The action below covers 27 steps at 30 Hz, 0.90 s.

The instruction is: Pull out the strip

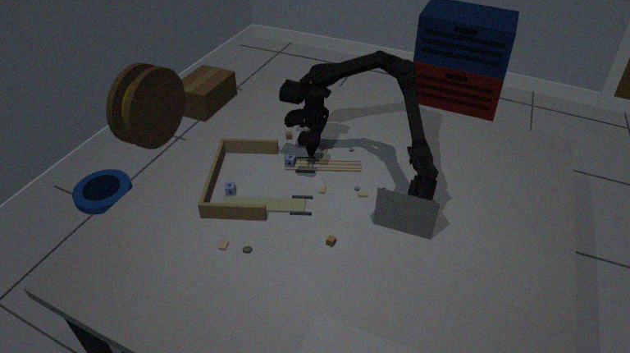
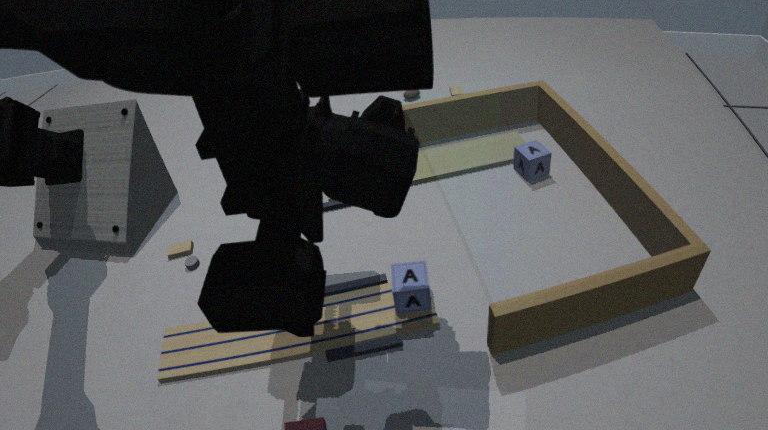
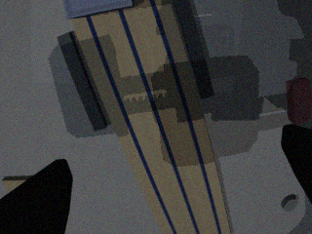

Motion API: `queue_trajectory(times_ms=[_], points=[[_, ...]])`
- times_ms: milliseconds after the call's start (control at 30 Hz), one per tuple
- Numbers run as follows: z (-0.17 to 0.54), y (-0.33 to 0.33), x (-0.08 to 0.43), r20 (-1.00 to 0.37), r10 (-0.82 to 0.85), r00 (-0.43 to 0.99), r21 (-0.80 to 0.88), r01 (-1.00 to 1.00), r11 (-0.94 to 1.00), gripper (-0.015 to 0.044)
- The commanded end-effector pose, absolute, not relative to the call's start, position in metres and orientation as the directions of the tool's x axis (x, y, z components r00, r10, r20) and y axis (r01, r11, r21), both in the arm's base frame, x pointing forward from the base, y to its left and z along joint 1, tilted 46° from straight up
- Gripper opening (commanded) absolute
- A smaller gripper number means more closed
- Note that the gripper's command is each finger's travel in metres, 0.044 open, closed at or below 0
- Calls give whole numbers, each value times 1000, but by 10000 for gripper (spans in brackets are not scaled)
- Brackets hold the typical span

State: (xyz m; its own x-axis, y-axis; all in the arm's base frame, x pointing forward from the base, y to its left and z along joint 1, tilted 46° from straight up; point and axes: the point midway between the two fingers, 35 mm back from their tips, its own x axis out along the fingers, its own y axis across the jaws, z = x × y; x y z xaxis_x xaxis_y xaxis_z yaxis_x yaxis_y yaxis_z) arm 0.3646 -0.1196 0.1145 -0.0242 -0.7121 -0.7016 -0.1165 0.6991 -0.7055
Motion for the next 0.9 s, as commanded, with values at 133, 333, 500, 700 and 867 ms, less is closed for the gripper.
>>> queue_trajectory(times_ms=[133,333,500,700,867], points=[[107,-111,392,-699,-714,-31,-707,-120,697,440],[102,-105,412,-699,-714,-31,-707,-119,697,440],[96,-100,427,-700,-714,-30,-707,-119,698,440],[91,-98,434,-700,-714,-30,-707,-118,698,414],[86,-103,435,-700,-714,-30,-706,-118,698,282]])
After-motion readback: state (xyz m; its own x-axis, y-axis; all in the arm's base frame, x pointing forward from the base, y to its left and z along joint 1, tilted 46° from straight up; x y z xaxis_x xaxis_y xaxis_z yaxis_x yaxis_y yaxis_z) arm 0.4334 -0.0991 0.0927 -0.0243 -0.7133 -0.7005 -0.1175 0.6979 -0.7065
